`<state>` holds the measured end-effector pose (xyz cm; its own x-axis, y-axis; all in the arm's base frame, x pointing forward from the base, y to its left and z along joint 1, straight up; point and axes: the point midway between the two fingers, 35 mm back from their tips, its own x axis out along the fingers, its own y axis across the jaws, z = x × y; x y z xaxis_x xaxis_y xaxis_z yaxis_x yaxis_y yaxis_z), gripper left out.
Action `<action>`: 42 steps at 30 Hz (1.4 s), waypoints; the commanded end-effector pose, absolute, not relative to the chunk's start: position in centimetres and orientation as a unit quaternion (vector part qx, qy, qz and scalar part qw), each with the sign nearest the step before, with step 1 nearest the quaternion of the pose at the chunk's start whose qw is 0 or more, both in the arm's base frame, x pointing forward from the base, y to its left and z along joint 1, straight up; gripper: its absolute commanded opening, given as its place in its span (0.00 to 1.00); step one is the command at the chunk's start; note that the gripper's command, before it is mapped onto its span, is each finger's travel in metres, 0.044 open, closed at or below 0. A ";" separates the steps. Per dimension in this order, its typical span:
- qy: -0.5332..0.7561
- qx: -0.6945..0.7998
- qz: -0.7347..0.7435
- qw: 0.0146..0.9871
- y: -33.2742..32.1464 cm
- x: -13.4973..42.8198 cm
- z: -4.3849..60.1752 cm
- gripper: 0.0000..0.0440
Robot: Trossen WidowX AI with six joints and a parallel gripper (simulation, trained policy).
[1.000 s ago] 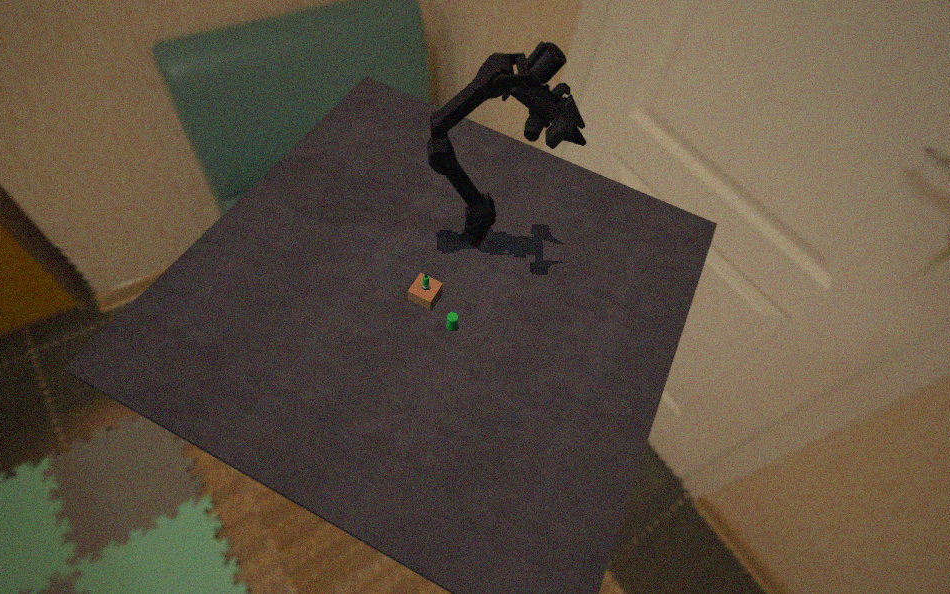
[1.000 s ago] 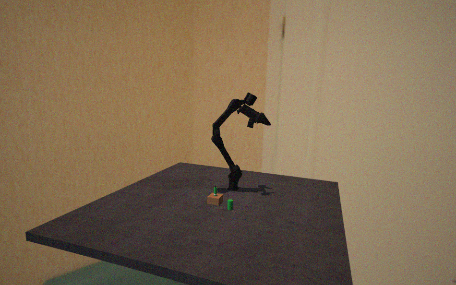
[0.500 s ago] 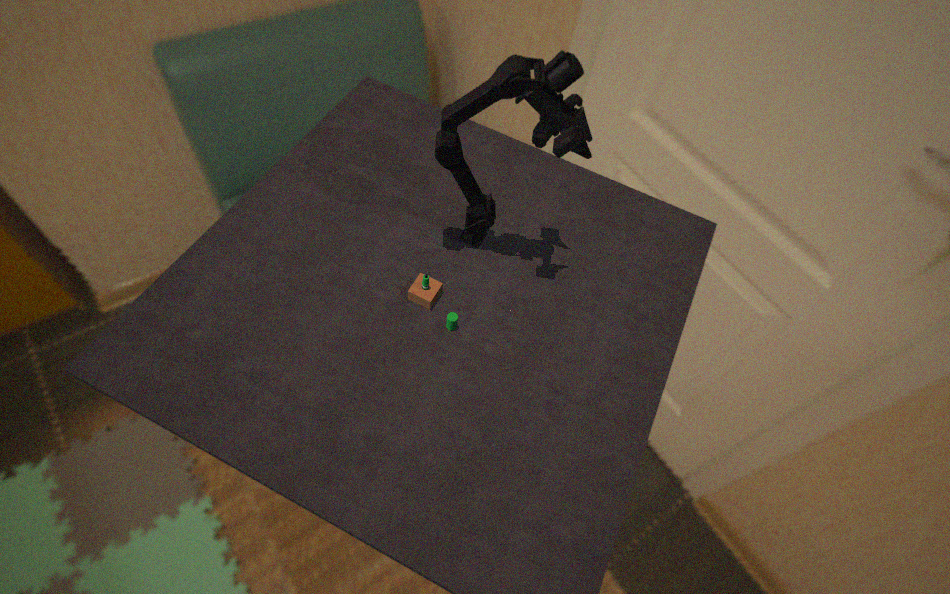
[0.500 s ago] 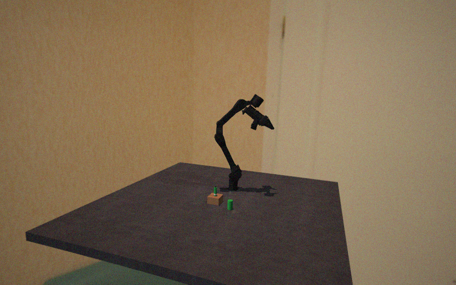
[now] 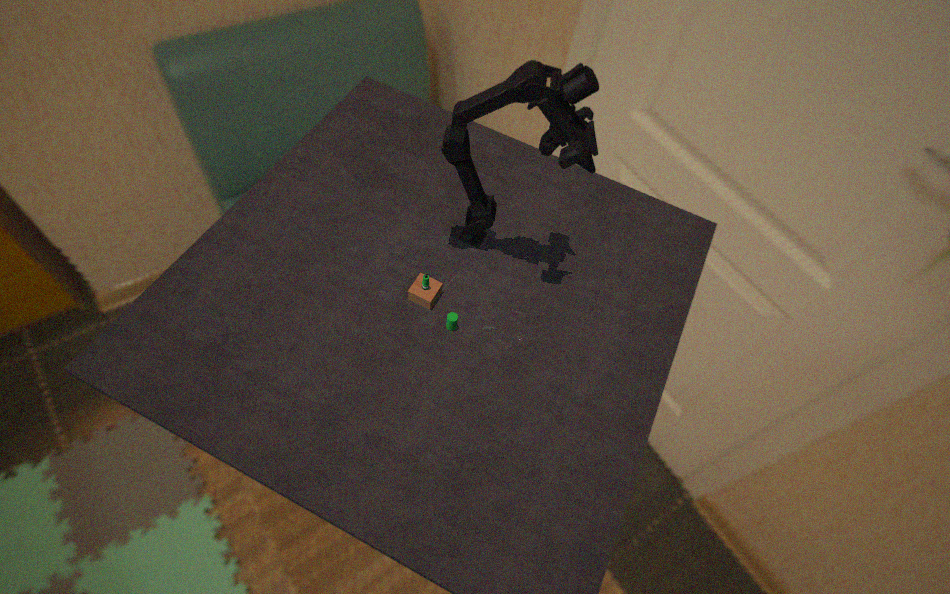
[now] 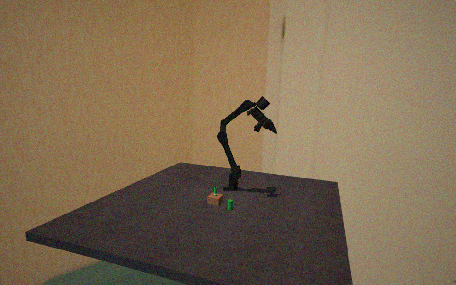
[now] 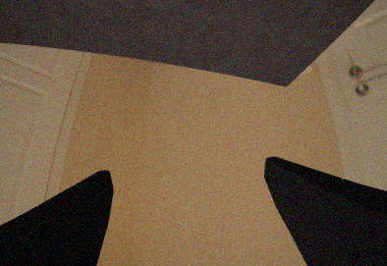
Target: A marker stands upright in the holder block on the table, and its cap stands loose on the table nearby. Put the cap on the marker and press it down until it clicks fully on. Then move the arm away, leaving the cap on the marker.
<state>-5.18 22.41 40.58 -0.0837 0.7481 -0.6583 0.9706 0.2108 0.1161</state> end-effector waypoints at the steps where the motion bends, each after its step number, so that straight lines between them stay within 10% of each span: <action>1: 0.705 0.603 -0.195 0.318 23.2 -5.0 39.9 0.74; 42: 0.609 0.637 -0.320 0.347 28.5 1.0 34.6 0.75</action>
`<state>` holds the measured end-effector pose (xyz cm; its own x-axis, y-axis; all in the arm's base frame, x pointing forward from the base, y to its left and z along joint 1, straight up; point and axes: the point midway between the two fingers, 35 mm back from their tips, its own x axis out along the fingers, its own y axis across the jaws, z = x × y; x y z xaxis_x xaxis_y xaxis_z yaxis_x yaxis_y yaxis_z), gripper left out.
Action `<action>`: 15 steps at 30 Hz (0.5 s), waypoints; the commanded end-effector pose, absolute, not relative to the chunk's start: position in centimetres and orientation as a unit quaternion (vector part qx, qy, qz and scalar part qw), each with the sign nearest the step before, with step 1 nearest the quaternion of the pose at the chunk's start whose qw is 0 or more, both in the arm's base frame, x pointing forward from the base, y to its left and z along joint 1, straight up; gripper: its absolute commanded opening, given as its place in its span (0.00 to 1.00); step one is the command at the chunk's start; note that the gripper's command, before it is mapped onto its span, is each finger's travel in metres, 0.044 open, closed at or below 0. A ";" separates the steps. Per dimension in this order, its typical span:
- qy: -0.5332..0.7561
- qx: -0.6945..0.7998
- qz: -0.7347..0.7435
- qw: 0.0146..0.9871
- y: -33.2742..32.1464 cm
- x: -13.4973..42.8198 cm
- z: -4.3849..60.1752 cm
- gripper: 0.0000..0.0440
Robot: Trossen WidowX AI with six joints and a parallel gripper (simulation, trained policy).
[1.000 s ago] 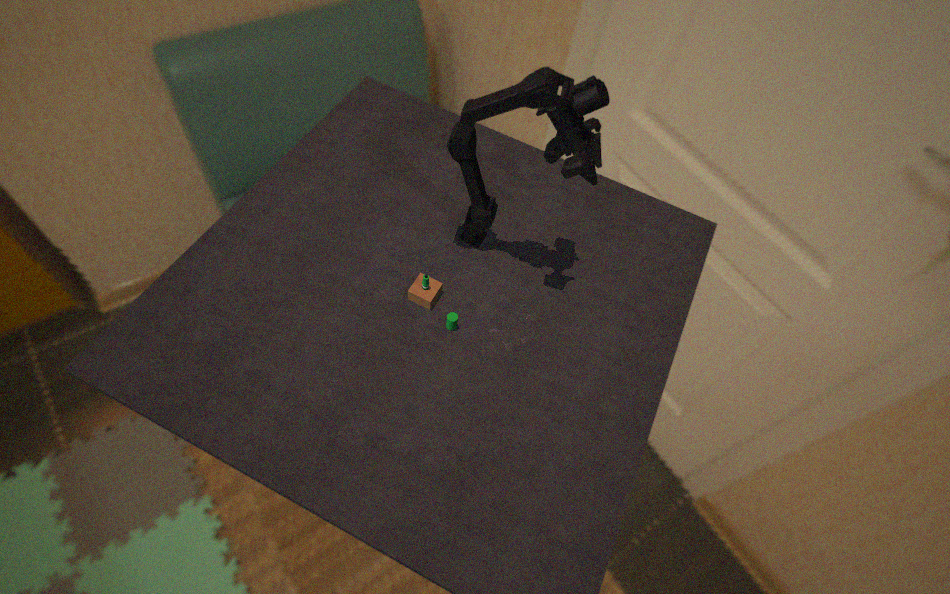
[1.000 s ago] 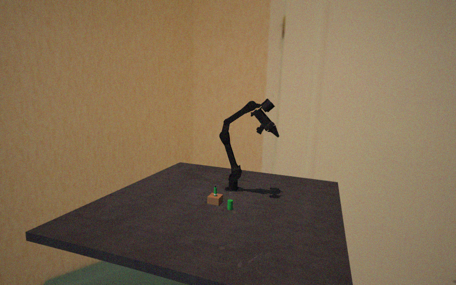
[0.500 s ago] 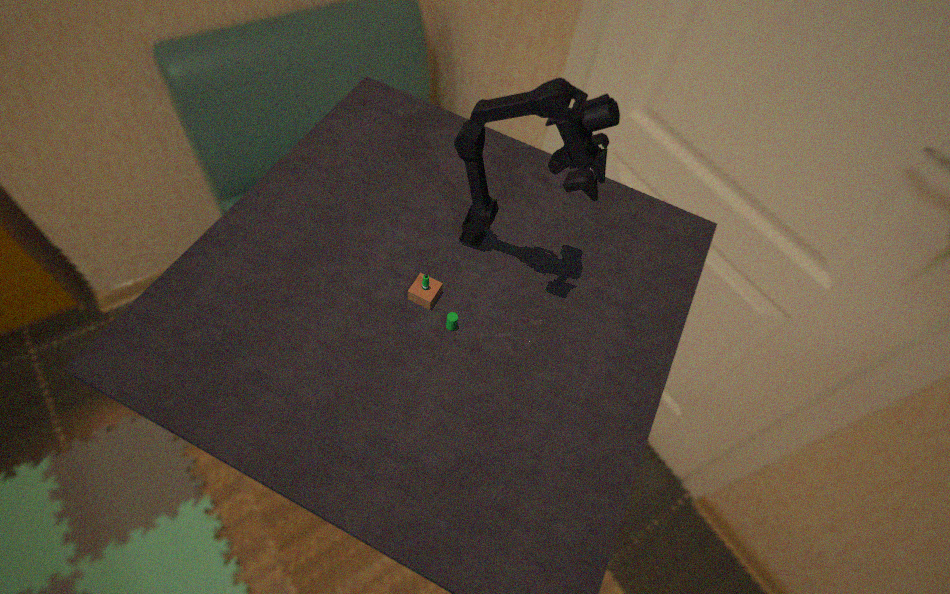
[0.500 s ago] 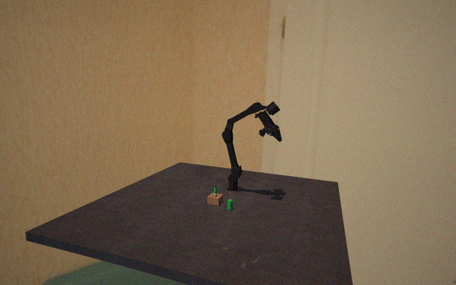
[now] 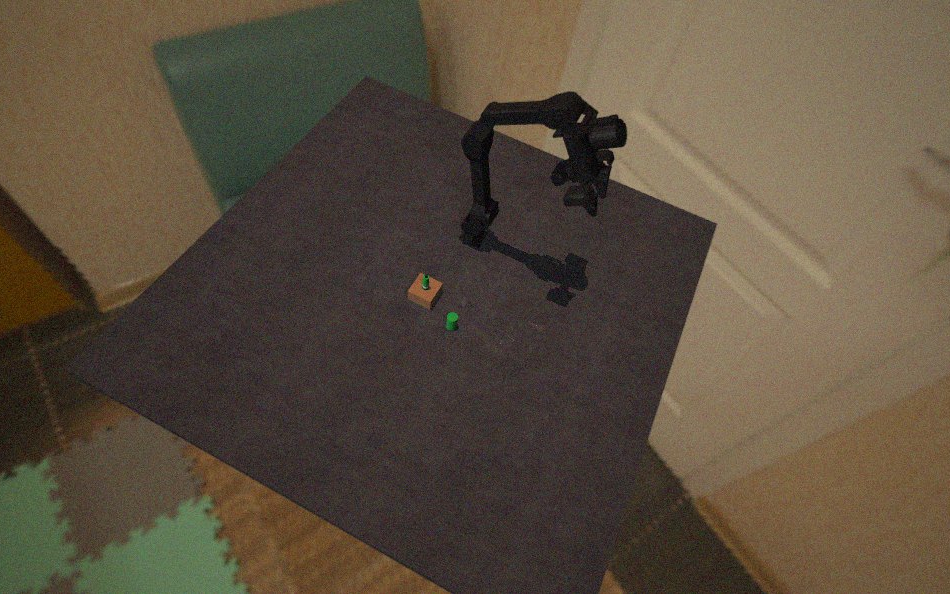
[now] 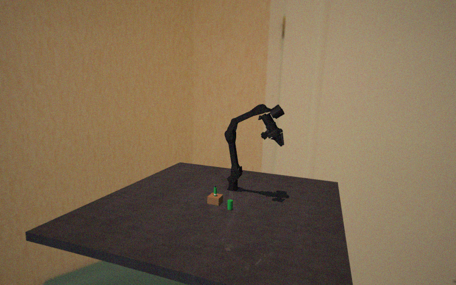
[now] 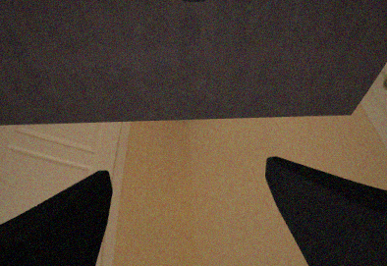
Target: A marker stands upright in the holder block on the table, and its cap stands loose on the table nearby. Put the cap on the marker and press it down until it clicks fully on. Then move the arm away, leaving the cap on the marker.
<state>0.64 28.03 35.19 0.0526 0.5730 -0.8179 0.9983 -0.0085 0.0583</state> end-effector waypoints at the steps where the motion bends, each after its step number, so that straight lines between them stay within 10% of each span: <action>1: 0.607 0.637 -0.323 0.347 28.6 1.2 34.5 0.75; 15: 0.576 0.644 -0.366 0.346 29.6 4.0 32.8 0.75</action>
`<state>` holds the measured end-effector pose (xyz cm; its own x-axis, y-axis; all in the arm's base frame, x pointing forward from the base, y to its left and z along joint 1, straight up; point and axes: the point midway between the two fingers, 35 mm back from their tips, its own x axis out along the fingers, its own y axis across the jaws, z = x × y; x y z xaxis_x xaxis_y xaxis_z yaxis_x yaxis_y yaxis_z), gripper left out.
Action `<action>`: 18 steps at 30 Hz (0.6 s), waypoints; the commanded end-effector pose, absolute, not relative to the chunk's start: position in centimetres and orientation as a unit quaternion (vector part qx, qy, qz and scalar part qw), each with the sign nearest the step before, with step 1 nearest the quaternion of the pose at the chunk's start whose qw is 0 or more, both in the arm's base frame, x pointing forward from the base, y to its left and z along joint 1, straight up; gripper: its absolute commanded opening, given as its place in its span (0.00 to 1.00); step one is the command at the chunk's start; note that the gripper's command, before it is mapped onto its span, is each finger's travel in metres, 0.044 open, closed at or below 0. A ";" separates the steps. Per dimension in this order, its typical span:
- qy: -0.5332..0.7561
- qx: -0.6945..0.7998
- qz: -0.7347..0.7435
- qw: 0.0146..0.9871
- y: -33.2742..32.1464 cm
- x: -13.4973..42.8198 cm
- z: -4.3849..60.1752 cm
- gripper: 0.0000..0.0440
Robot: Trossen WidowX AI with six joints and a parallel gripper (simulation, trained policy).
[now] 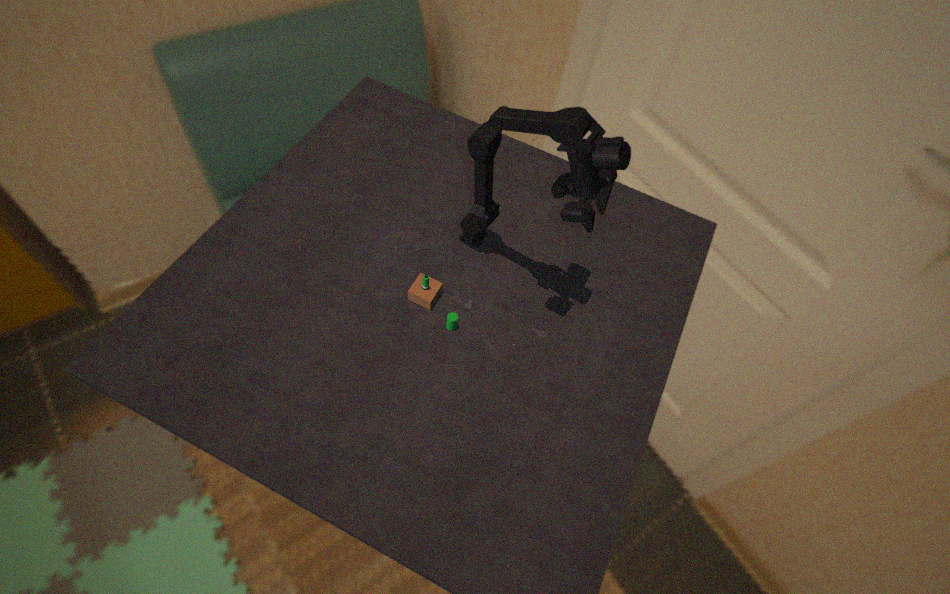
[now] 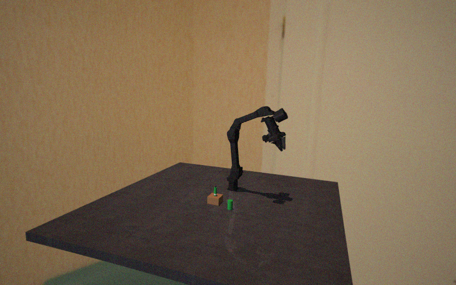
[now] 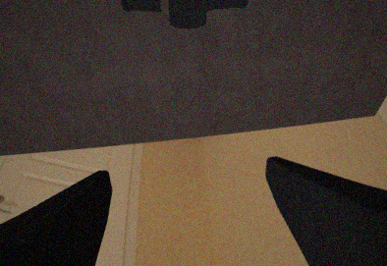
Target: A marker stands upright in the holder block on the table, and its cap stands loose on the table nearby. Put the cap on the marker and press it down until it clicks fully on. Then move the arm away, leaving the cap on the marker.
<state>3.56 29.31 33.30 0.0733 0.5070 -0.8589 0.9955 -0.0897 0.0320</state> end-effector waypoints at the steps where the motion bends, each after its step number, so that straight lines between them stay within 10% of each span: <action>1: 0.574 0.645 -0.369 0.345 29.7 4.2 32.6 0.75; 18: 0.536 0.651 -0.419 0.336 30.4 8.0 30.6 0.75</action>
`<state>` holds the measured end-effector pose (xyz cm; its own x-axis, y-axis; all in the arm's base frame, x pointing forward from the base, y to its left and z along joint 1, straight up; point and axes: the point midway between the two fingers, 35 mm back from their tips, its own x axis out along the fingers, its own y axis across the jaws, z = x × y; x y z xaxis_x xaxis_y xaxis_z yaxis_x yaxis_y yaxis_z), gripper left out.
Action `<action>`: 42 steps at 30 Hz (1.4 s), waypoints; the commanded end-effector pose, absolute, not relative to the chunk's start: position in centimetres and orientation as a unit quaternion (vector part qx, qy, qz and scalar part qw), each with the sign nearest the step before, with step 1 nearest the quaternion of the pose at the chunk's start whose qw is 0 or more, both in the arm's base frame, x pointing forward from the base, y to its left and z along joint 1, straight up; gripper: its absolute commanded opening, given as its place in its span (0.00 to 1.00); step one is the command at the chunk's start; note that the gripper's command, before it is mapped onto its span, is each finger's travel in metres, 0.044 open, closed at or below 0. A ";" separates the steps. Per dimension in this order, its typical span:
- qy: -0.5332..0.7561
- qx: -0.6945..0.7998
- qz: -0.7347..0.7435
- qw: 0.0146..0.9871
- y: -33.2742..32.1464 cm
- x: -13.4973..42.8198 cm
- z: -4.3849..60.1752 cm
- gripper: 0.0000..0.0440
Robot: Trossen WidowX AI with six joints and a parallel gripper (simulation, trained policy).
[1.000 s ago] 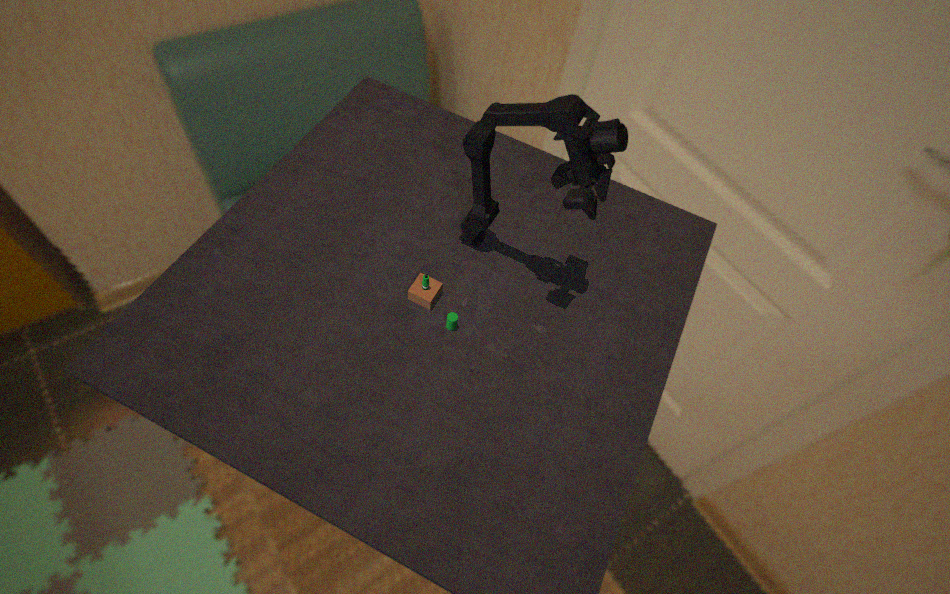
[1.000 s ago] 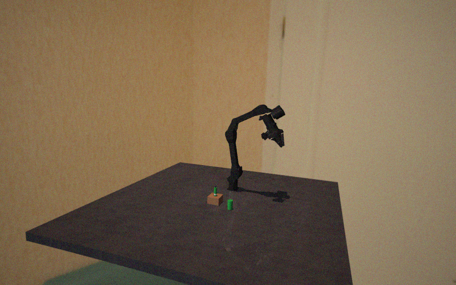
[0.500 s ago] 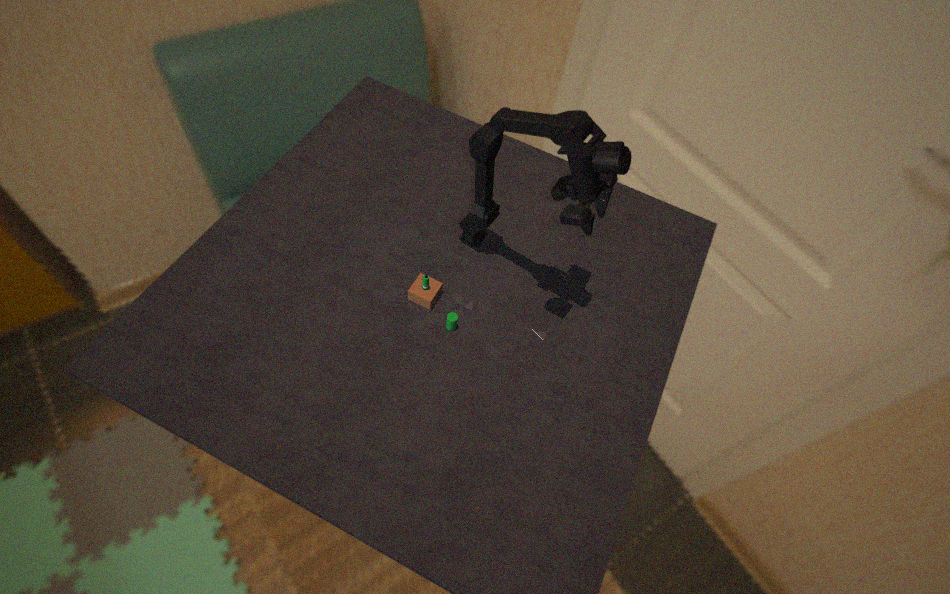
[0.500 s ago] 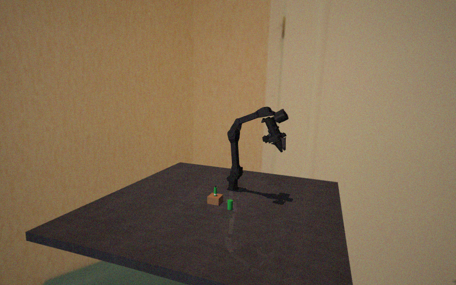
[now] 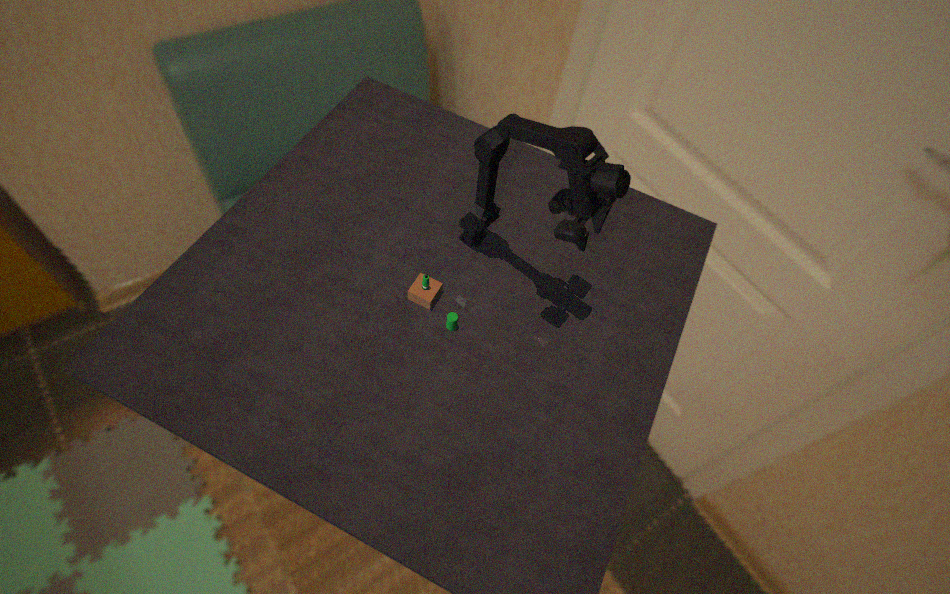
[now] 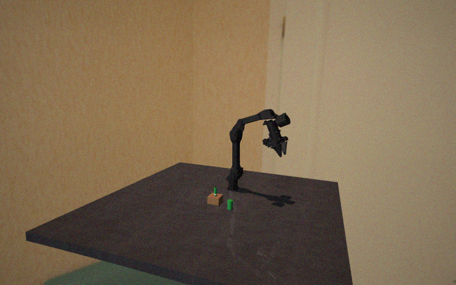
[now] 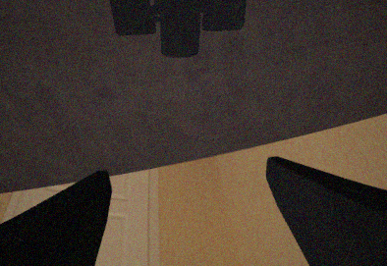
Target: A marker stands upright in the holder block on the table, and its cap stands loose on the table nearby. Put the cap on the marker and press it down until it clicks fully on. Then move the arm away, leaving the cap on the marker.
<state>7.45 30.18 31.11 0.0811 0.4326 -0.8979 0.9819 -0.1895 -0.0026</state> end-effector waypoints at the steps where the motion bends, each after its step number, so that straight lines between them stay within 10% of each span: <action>1: 0.534 0.652 -0.421 0.335 30.4 8.2 30.5 0.75; 42: 0.448 0.660 -0.525 0.296 28.7 18.1 26.0 0.75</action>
<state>17.45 28.91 26.47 0.0582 0.2920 -0.9546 0.9071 -0.4149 -0.0716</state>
